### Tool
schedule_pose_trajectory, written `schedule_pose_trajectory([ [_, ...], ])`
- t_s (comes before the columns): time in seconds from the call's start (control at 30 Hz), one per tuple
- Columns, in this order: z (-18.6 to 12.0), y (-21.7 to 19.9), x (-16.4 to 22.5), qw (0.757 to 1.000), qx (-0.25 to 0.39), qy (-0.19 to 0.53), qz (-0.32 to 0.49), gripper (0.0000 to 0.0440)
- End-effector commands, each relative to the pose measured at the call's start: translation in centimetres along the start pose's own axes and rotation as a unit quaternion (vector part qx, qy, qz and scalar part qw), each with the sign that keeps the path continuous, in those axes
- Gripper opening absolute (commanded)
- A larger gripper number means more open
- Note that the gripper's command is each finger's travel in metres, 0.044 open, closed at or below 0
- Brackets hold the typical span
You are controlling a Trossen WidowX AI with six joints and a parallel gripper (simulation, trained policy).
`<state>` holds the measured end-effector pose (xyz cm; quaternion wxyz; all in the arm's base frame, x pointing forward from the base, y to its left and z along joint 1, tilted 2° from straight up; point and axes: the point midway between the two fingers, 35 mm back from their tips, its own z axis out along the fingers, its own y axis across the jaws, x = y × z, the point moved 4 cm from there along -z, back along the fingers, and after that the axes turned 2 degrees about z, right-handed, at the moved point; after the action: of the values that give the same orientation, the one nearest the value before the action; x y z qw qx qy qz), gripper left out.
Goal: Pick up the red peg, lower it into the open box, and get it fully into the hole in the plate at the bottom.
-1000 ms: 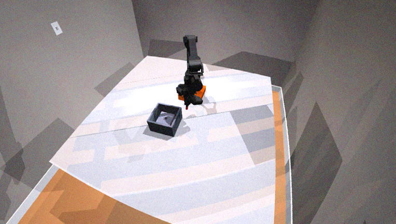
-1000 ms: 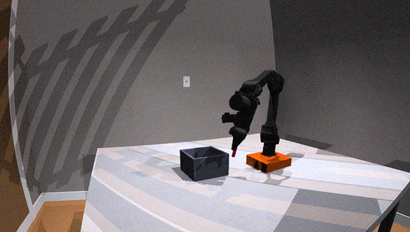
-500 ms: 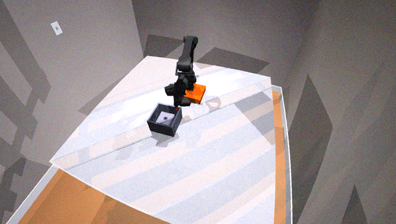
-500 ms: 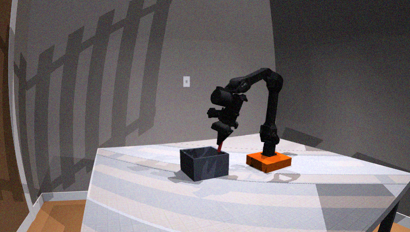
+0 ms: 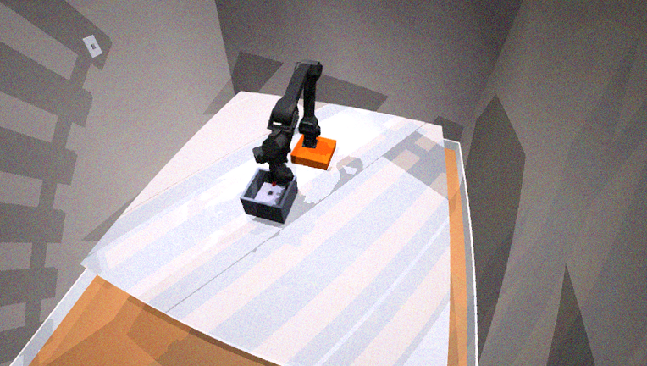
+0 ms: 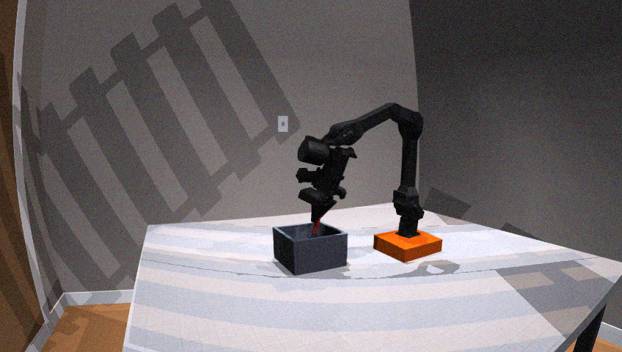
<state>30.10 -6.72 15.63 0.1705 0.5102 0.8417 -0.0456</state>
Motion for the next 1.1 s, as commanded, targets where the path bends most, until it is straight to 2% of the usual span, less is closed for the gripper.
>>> schedule_pose_trajectory([
  [0.0, 0.7, 0.2, -0.7, 1.0, -0.002, 0.005, 0.003, 0.0005],
  [0.27, 3.2, 0.2, -1.2, 1.0, 0.008, 0.023, 0.006, 0.0005],
  [0.33, 3.9, 0.2, -1.2, 1.0, 0.013, 0.028, 0.003, 0.0024],
  [0.5, 5.3, 0.0, -1.4, 0.999, 0.025, 0.039, -0.012, 0.0132],
  [0.6, 5.7, 0.2, -1.8, 0.998, 0.032, 0.041, -0.02, 0.0149],
  [0.7, 6.0, 0.7, -2.6, 0.999, 0.031, 0.037, -0.025, 0.0184],
  [1.03, 6.4, 2.0, -5.5, 0.999, 0.021, 0.014, -0.037, 0.0429],
  [1.07, 6.3, 2.2, -5.9, 0.999, 0.018, 0.009, -0.036, 0.044],
])
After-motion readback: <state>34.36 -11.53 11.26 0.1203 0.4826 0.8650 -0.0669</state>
